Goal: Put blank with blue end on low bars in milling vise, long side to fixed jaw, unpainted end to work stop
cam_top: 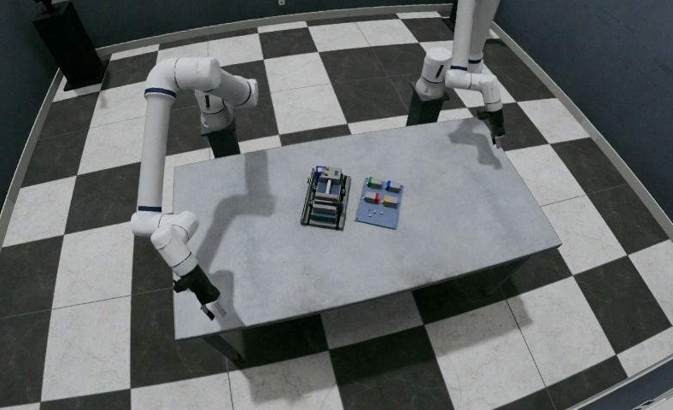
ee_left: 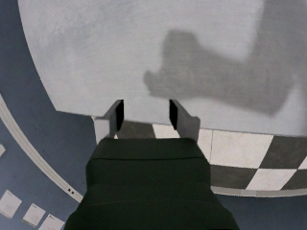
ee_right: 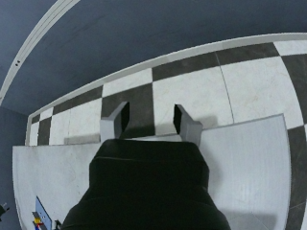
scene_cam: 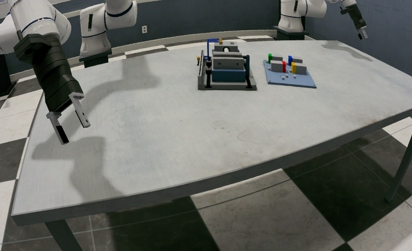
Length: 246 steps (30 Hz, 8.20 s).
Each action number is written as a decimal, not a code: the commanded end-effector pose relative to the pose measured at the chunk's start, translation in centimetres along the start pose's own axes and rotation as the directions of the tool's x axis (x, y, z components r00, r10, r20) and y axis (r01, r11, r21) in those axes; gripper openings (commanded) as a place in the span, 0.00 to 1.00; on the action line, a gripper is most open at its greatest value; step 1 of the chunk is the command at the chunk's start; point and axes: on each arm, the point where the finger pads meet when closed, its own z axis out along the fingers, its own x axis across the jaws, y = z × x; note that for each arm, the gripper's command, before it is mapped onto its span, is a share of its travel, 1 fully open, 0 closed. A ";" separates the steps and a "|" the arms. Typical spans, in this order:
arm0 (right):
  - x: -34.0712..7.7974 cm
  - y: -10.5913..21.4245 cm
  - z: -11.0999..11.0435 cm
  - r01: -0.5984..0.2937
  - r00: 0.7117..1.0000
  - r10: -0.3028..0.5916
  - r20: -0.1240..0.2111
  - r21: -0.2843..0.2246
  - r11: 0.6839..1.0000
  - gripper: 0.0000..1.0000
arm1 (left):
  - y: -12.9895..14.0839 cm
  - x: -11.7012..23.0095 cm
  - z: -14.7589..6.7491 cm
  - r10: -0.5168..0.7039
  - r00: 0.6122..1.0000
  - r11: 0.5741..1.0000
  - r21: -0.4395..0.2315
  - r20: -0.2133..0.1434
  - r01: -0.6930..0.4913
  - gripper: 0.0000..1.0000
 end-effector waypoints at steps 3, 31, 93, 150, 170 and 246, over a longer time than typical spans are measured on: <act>-0.1 -0.2 -0.2 0.001 1.000 -0.001 0.000 0.003 1.000 1.00 | 0.0 -0.1 0.0 0.000 1.000 1.000 0.000 0.001 0.000 1.00; 0.0 -0.2 -0.2 0.000 1.000 0.000 0.000 0.003 1.000 1.00 | 0.0 -0.1 0.0 0.000 1.000 1.000 0.000 0.001 0.000 1.00; 5.2 -0.8 -3.1 -0.125 0.991 0.125 -0.036 0.014 0.992 1.00 | 0.0 -0.1 0.0 0.000 1.000 1.000 0.000 0.001 0.000 1.00; 22.0 -0.6 -13.7 -0.518 0.840 0.527 -0.130 0.099 0.850 1.00 | 0.0 -0.1 0.0 0.000 1.000 1.000 0.000 0.001 0.000 1.00; 29.3 0.7 -19.0 -0.670 0.710 0.688 -0.150 0.157 0.725 1.00 | 0.0 -0.1 0.0 0.000 1.000 1.000 0.000 0.001 0.000 1.00; 59.2 19.5 -49.0 -0.833 -0.317 0.947 0.058 0.460 -0.308 1.00 | 0.0 -0.1 0.0 0.000 1.000 1.000 0.000 0.001 0.000 1.00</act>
